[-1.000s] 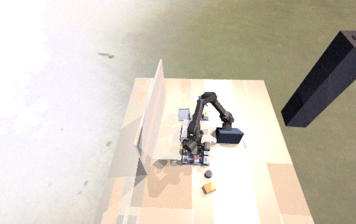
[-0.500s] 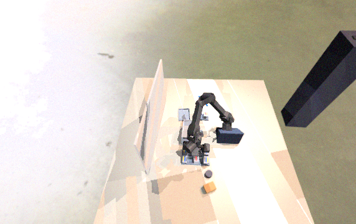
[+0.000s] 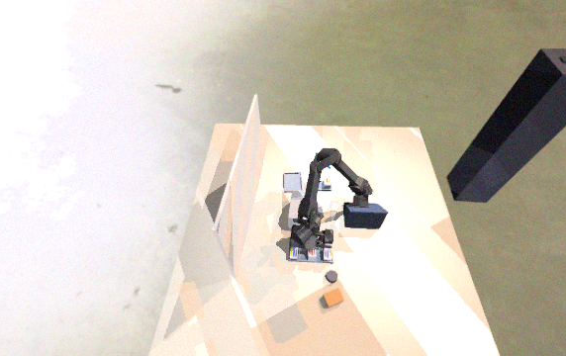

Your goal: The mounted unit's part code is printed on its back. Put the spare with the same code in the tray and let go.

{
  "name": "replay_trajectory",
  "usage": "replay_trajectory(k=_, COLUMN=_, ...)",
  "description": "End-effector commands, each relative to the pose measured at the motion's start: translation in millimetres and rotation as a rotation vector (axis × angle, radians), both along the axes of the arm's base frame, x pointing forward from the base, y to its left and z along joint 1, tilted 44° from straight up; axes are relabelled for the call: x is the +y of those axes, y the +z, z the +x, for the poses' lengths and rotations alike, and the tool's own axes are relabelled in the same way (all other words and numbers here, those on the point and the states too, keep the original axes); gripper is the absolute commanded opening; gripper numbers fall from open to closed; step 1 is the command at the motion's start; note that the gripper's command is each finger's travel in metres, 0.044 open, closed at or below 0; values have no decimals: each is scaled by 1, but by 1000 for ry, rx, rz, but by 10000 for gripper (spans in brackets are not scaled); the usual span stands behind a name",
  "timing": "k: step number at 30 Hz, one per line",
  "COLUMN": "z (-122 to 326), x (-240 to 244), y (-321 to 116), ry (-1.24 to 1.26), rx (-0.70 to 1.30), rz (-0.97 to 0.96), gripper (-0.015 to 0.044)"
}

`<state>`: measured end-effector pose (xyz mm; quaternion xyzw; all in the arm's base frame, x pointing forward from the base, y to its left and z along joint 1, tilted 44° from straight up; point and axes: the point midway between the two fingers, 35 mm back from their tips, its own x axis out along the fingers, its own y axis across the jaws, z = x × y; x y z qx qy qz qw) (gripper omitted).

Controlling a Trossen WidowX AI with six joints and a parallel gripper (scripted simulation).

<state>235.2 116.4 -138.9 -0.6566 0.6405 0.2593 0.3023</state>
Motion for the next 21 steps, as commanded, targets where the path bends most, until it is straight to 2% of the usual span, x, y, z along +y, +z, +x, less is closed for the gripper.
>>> replay_trajectory(k=1, z=0, x=-2, y=0, ry=7, rx=2, rz=-5, gripper=300)
replay_trajectory(k=7, z=0, x=0, y=0, ry=0, rx=0, rz=0, gripper=143)
replay_trajectory(k=14, z=0, x=0, y=0, ry=0, rx=0, rz=0, gripper=96)
replay_trajectory(k=18, z=0, x=0, y=0, ry=0, rx=0, rz=0, gripper=0)
replay_trajectory(k=21, z=0, x=0, y=0, ry=0, rx=0, rz=0, gripper=0)
